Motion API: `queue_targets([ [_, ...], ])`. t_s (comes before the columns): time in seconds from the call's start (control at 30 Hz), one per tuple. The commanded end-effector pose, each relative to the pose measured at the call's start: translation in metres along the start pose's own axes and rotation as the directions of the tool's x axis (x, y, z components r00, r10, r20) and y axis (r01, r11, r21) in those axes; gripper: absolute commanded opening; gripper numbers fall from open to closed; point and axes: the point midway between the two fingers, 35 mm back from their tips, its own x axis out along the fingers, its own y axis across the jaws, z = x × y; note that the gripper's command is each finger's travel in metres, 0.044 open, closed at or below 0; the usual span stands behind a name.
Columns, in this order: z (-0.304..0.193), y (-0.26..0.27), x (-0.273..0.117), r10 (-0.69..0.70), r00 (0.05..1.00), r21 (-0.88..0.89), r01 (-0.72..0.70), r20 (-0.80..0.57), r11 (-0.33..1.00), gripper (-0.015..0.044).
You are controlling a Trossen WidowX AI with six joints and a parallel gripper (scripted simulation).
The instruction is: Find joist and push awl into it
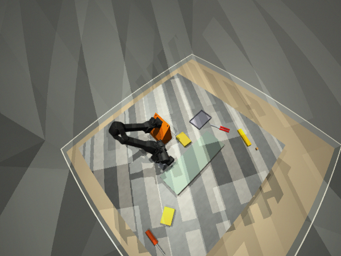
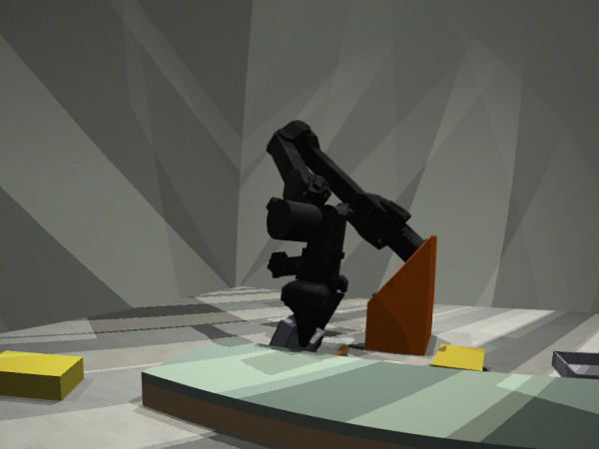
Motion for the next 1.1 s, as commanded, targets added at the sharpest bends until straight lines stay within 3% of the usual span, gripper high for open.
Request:
queue_targets([
  [0.0,-0.001,-0.001,0.007,0.001,1.0,-0.006,-0.001,0.0,1.0,0.044],
  [0.6,-0.001,-0.002,0.009,0.001,1.0,-0.007,-0.001,0.001,1.0,0.034],
  [1.03,-0.001,0.0,-0.002,0.001,1.0,-0.006,-0.001,-0.006,1.0,0.0],
  [1.07,-0.001,0.001,-0.003,0.001,1.0,-0.006,-0.001,-0.006,1.0,0.0],
])
